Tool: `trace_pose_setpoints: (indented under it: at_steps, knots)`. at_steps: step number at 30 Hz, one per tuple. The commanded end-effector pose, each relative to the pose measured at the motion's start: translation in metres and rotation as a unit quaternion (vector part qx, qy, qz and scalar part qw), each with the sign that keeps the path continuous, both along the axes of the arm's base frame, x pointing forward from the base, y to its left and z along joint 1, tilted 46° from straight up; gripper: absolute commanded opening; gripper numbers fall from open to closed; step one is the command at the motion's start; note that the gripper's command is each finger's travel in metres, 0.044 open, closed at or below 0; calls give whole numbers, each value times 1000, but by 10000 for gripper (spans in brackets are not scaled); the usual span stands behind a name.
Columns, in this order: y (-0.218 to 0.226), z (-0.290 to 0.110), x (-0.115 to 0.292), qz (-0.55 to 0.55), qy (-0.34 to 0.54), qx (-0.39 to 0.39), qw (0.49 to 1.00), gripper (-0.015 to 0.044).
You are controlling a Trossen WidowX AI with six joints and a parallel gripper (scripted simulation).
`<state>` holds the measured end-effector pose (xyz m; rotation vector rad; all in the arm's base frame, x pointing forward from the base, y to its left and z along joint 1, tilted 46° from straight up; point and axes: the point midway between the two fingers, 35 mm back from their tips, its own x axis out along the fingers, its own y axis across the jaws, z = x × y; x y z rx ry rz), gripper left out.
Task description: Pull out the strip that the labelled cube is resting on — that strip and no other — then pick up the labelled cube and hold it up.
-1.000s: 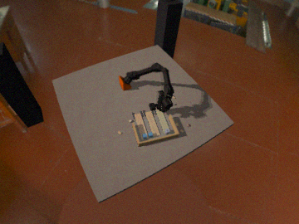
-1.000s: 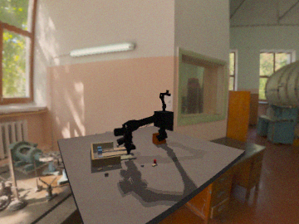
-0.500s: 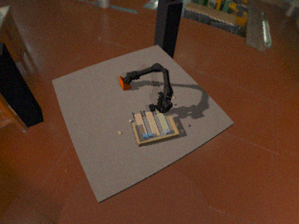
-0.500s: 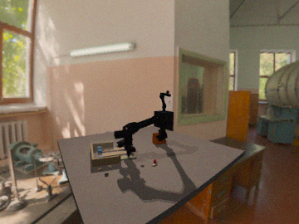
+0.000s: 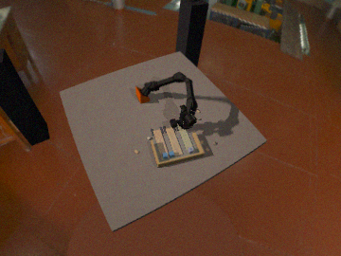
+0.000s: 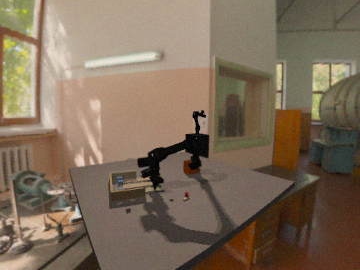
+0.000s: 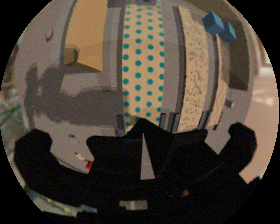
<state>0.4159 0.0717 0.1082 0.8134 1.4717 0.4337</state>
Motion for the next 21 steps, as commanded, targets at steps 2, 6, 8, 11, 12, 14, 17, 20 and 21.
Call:
trace_pose_setpoints:
  at_steps: [2, 6, 8, 11, 12, 14, 17, 20, 21]
  knots:
    - [0, -1, 0, -1, 1, 0, 1000, 0]
    - [1, -1, 0, -1, 1, 0, 1000, 0]
    - [1, -1, 0, -1, 1, 0, 1000, 0]
    - [1, -1, 0, -1, 1, 0, 1000, 0]
    - [1, -1, 0, -1, 1, 0, 1000, 0]
    - [1, -1, 0, -1, 1, 0, 1000, 0]
    - [1, -2, 0, -1, 1, 0, 1000, 0]
    - [2, -2, 0, -1, 1, 0, 1000, 0]
    - [2, -2, 0, -1, 1, 0, 1000, 0]
